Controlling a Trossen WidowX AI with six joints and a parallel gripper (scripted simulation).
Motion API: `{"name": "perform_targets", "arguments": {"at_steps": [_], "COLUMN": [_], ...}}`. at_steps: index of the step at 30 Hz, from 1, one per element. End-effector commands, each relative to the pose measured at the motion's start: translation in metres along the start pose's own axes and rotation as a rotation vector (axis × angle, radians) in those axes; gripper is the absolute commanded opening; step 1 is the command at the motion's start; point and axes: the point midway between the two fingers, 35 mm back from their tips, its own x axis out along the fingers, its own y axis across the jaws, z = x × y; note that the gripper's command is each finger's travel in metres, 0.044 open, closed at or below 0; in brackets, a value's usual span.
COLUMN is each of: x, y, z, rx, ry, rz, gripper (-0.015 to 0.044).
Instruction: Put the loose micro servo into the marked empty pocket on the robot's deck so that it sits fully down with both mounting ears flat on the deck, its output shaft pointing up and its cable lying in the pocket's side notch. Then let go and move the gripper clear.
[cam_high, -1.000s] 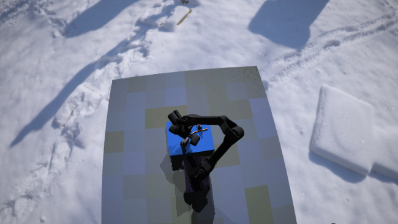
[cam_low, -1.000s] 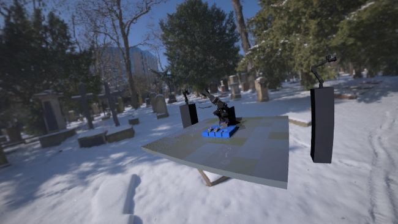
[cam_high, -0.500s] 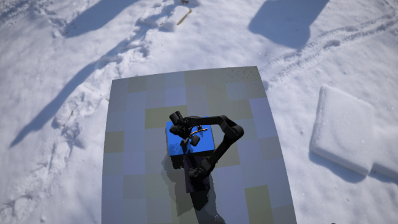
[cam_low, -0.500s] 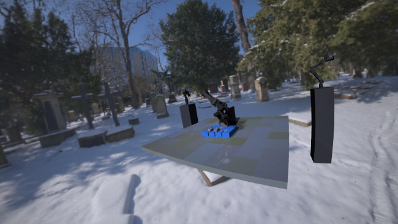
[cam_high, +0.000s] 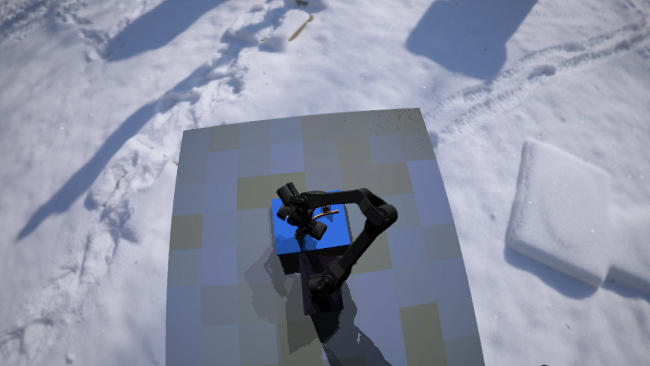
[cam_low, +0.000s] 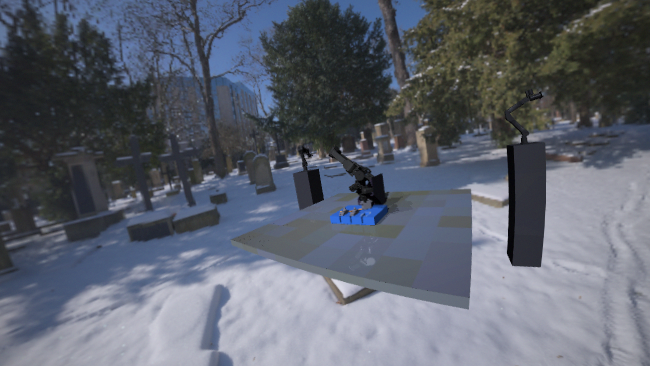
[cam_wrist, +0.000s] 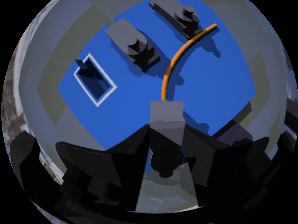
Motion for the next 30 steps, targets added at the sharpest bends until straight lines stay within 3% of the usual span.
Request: {"name": "perform_targets", "arguments": {"at_steps": [1, 3, 6, 13, 30], "x": [0.001, 0.001, -0.005, -0.029, -0.030], "y": [0.000, 0.000, 0.000, -0.005, 0.003], "z": [0.000, 0.000, 0.000, -0.006, 0.003], "rx": [-0.004, -0.004, -0.004, -0.004, -0.003], "ry": [-0.003, -0.003, -0.002, -0.002, -0.002], "rz": [-0.002, -0.002, -0.001, -0.001, -0.001], "gripper": [0.0079, 0.0065, 0.0000, 0.0000, 0.0000]}}
